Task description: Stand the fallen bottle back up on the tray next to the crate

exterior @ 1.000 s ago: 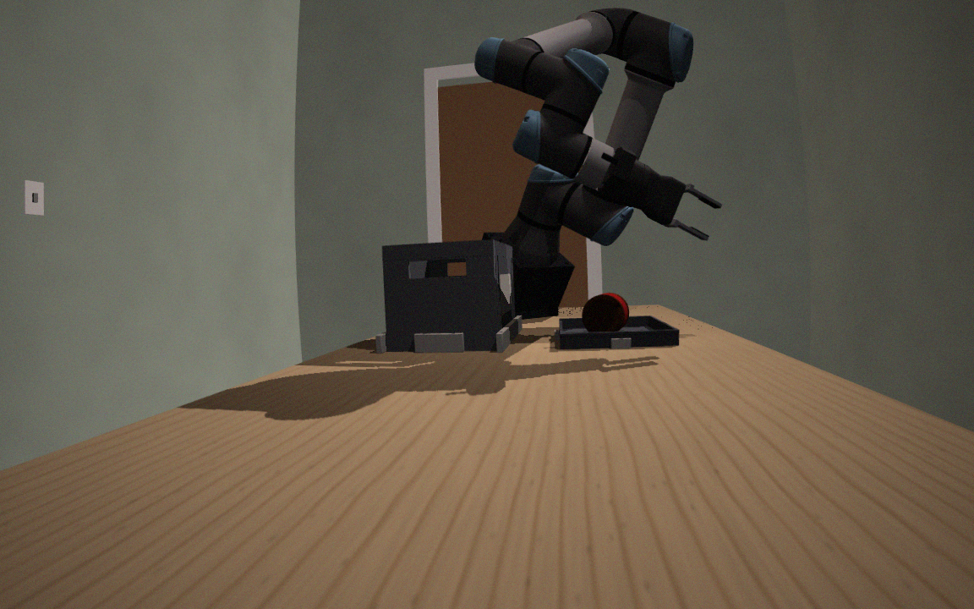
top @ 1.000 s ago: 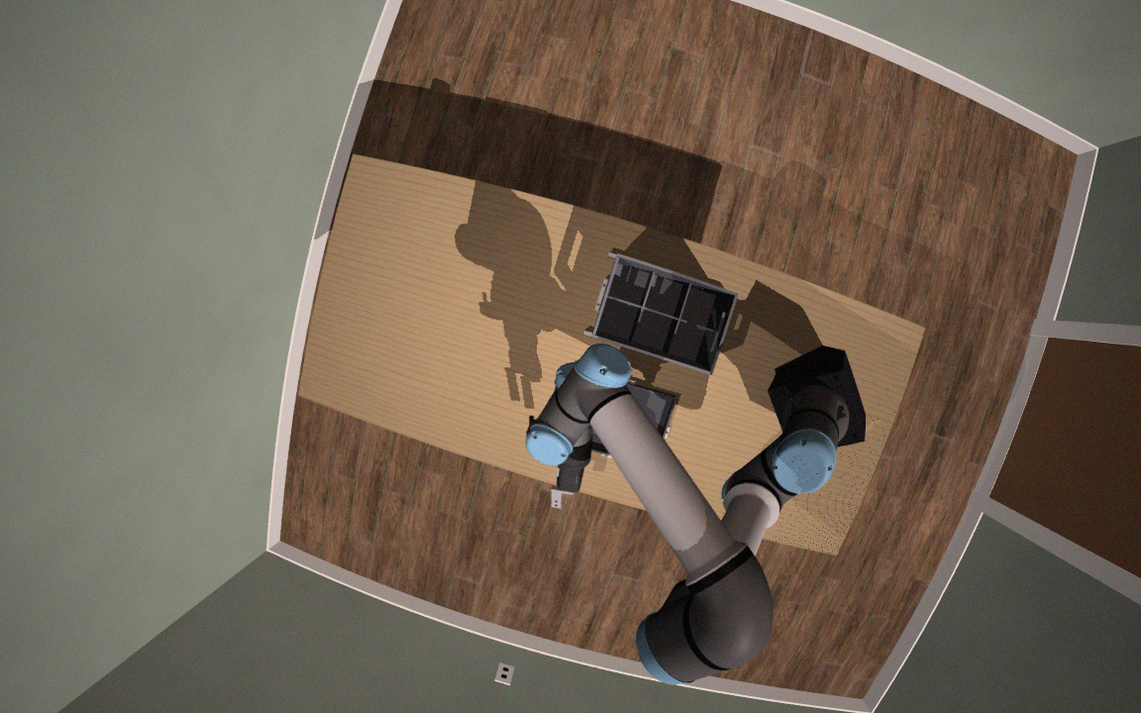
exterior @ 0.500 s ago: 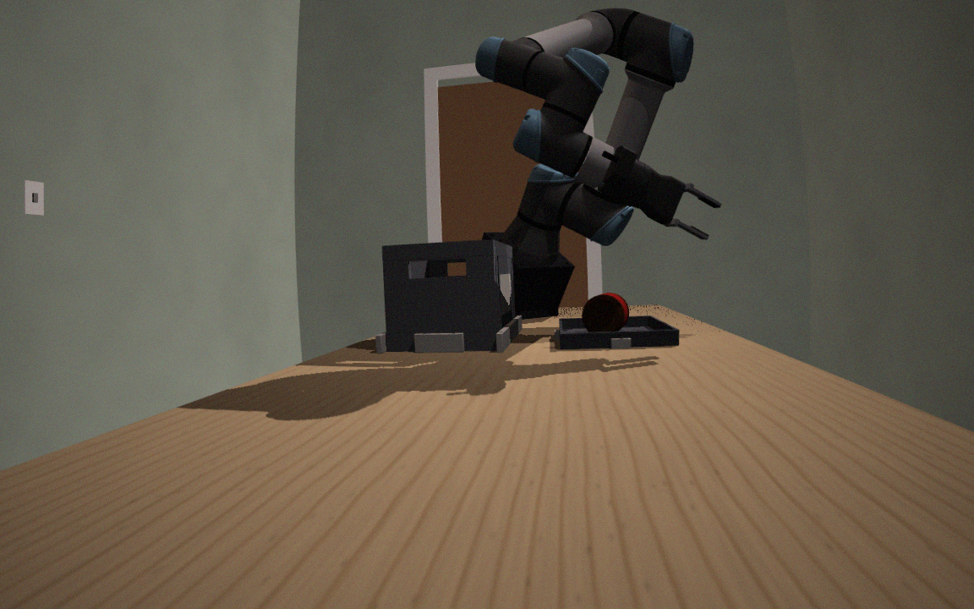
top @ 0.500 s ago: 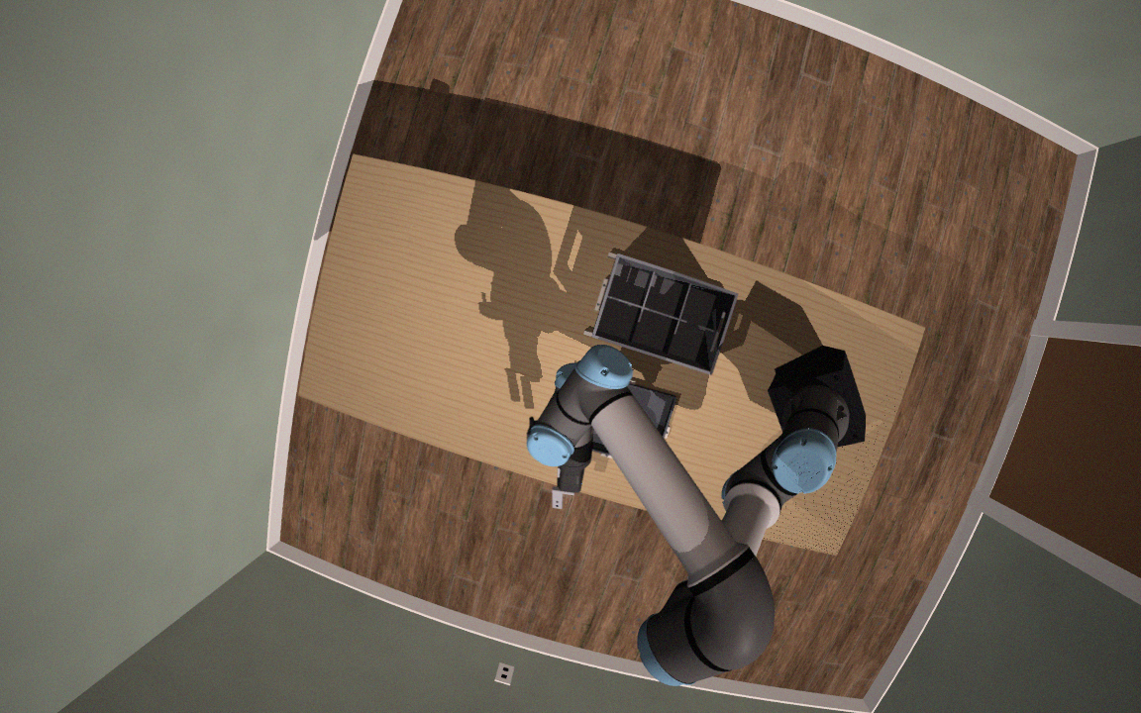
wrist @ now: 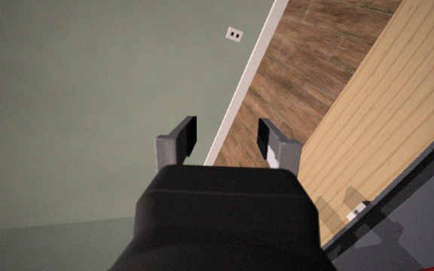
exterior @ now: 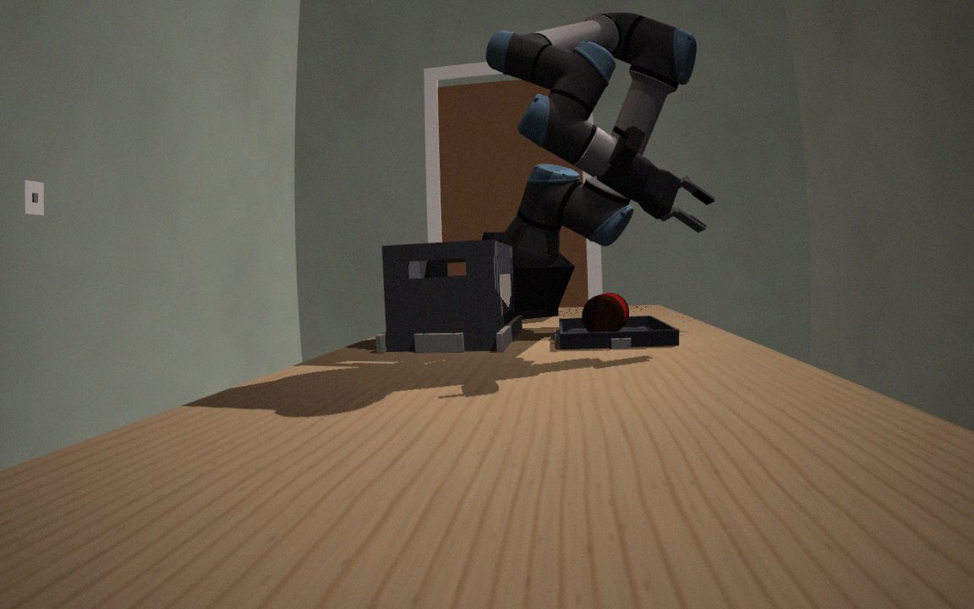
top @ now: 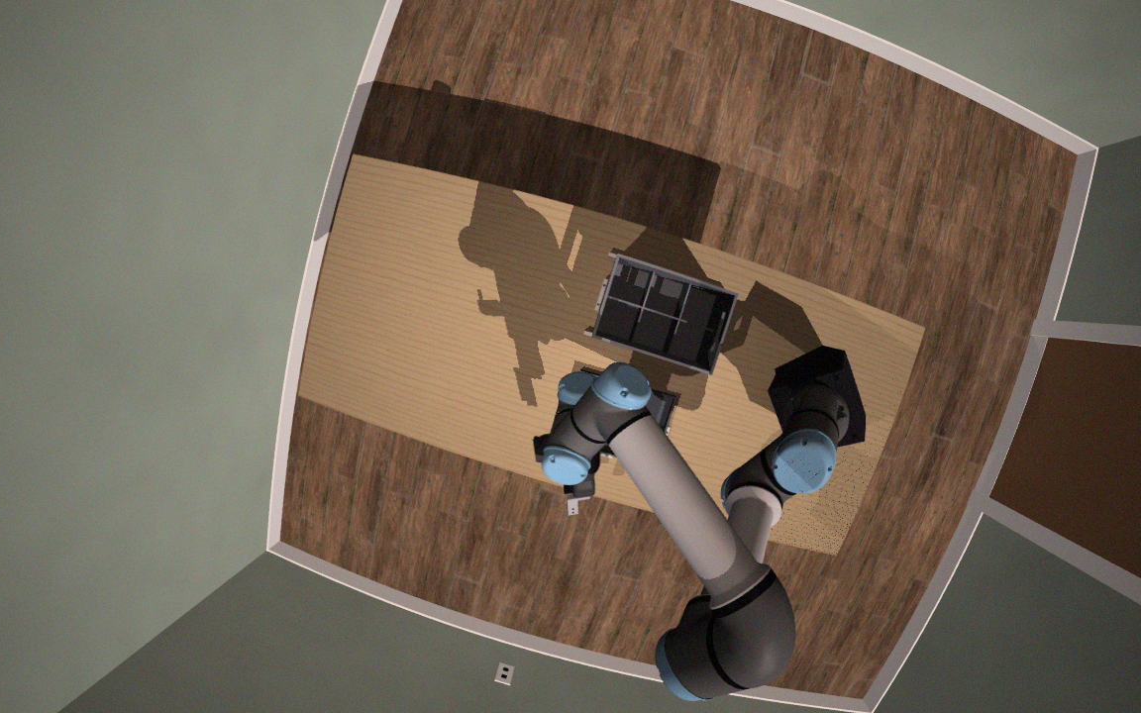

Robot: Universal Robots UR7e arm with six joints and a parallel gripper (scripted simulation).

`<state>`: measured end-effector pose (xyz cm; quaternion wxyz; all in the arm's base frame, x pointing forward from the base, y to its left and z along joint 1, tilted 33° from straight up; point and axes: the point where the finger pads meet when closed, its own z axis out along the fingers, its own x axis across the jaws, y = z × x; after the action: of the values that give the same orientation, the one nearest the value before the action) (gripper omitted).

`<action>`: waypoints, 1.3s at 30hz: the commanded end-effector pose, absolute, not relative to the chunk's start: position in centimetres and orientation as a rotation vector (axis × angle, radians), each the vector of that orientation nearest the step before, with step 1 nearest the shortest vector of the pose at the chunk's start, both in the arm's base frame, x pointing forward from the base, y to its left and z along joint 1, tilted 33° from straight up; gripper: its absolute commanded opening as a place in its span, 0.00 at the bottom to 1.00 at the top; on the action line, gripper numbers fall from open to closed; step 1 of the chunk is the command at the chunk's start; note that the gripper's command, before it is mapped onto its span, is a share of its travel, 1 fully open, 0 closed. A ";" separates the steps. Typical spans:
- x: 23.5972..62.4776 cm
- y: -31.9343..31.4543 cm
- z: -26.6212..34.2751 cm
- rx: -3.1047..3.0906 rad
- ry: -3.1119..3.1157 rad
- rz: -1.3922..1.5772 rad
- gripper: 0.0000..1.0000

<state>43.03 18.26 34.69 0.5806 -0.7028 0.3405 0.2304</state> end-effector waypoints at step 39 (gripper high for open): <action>33.0 16.6 29.2 -2.270 -0.356 -0.439 1.00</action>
<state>33.79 17.04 30.04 0.4247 -0.8904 -0.0891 -0.1372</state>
